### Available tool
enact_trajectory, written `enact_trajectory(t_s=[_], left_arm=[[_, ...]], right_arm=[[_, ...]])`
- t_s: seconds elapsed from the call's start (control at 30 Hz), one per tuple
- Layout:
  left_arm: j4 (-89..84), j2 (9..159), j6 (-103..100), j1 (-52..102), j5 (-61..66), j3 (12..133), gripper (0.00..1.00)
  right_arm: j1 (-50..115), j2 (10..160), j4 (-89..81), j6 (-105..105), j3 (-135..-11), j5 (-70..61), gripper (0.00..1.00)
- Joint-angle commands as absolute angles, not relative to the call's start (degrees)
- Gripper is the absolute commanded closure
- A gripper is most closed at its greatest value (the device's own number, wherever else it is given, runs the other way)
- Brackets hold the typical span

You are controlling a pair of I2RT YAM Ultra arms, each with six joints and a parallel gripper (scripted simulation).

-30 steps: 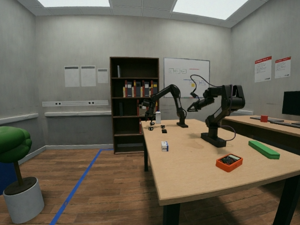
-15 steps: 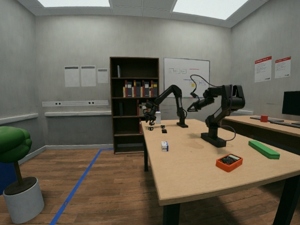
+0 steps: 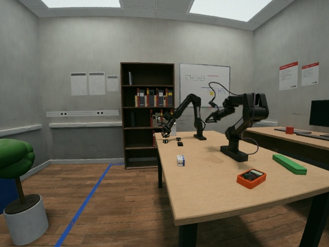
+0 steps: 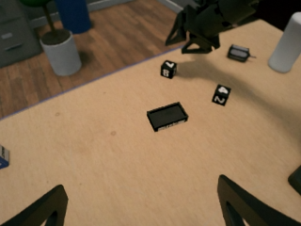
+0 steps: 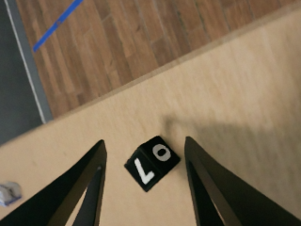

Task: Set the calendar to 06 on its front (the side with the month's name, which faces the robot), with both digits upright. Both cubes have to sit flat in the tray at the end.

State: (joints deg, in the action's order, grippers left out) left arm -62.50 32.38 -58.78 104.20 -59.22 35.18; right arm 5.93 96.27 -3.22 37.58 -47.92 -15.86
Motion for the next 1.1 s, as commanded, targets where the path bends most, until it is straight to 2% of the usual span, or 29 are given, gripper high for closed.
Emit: enact_trajectory(t_s=[0.0, 0.57, 0.8, 1.07], left_arm=[[-63.51, 32.64, -59.12, 104.53, -60.99, 36.86, 0.0], [-63.51, 32.64, -59.12, 104.53, -60.99, 36.86, 0.0], [-63.51, 32.64, -59.12, 104.53, -60.99, 36.86, 0.0], [-63.51, 32.64, -59.12, 104.53, -60.99, 36.86, 0.0]], right_arm=[[6.2, 93.77, 4.19, 27.58, -44.7, -16.71, 0.45], [6.73, 89.09, 25.22, -1.77, -29.98, -18.46, 0.45], [7.5, 90.69, 28.85, -11.7, -24.61, -17.32, 0.45], [7.97, 90.54, 31.91, -13.4, -21.24, -18.79, 0.45]])
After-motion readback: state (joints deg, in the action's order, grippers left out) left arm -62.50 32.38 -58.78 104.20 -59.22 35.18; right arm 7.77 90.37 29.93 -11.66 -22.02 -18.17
